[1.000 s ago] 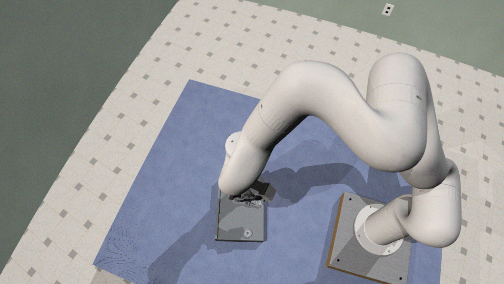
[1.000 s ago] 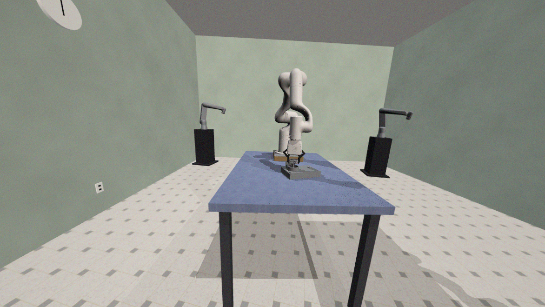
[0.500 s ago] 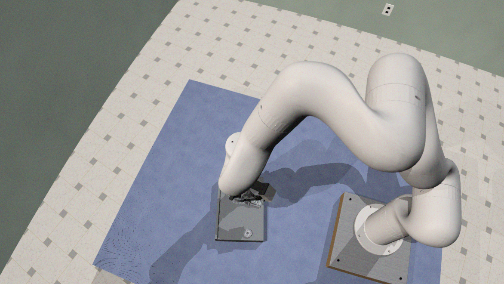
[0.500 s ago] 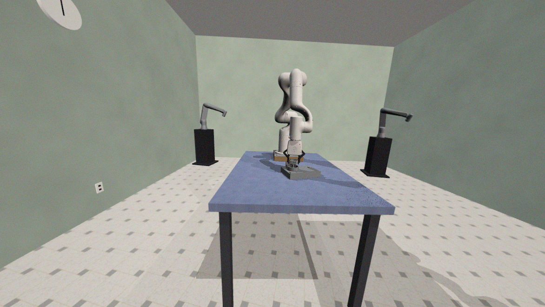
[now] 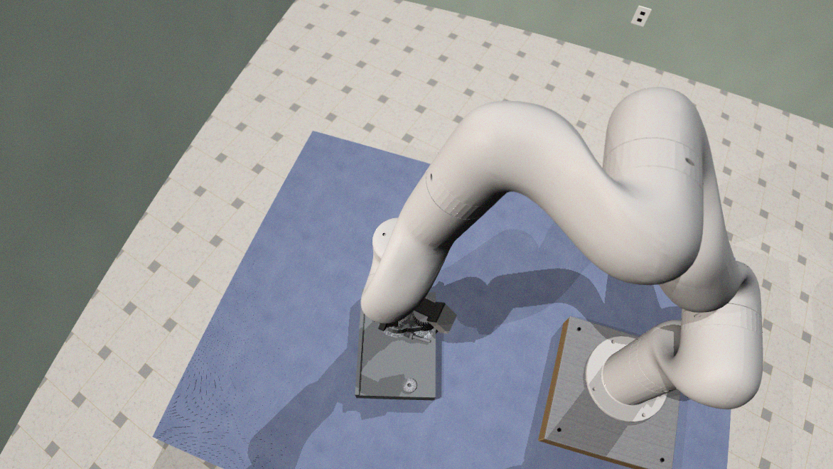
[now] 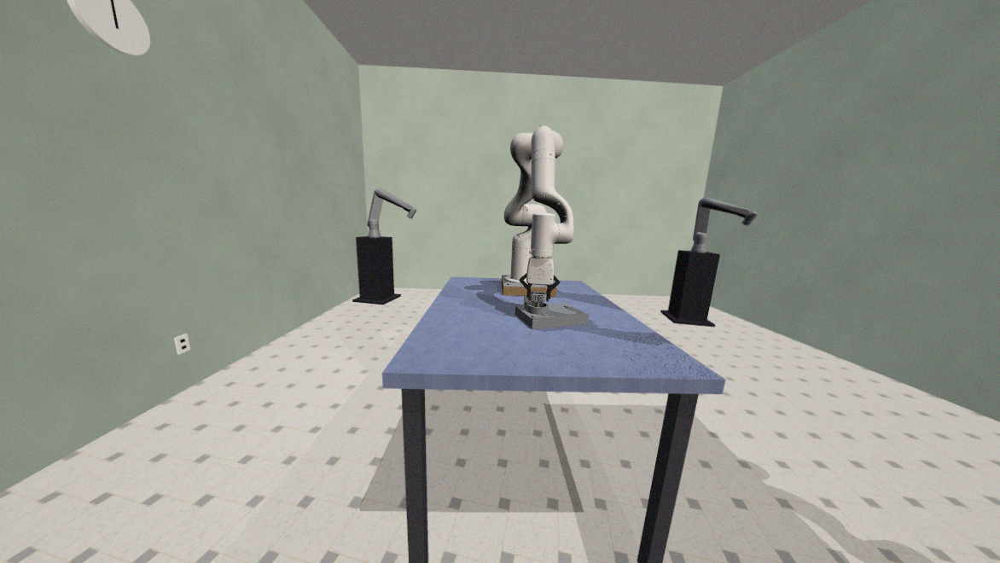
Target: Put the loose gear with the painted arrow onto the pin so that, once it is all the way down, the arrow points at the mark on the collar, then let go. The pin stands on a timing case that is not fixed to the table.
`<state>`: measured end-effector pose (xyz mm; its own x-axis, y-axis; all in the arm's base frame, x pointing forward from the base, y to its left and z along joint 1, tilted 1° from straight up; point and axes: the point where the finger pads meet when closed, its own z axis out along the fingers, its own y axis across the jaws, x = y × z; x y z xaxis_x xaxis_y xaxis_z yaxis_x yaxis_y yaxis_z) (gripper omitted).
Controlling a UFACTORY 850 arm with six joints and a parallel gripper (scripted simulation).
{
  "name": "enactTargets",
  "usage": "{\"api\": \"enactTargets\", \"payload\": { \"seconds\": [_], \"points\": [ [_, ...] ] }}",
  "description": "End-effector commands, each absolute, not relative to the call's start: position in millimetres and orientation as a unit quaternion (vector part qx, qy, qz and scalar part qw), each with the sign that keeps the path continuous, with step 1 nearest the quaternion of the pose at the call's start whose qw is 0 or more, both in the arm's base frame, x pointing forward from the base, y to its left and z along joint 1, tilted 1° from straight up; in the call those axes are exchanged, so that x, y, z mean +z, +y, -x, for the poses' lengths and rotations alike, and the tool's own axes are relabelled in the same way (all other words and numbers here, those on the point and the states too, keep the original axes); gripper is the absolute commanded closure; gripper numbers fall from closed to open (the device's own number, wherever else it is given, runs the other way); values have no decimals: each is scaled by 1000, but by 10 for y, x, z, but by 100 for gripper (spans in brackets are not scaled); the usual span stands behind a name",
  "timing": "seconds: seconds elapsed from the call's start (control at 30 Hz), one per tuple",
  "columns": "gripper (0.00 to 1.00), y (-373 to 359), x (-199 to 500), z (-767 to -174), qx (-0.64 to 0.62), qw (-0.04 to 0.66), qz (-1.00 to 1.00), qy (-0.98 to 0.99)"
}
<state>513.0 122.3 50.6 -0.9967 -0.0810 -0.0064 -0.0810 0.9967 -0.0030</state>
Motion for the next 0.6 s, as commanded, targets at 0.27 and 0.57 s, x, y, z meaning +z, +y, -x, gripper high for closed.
{"api": "enactTargets", "payload": {
  "seconds": [0.27, 0.57],
  "points": [
    [100, 1225, 514, -5140, -1, 4, 41, 999],
    [0, 1225, 514, -5140, -1, 4, 41, 999]
  ]
}}
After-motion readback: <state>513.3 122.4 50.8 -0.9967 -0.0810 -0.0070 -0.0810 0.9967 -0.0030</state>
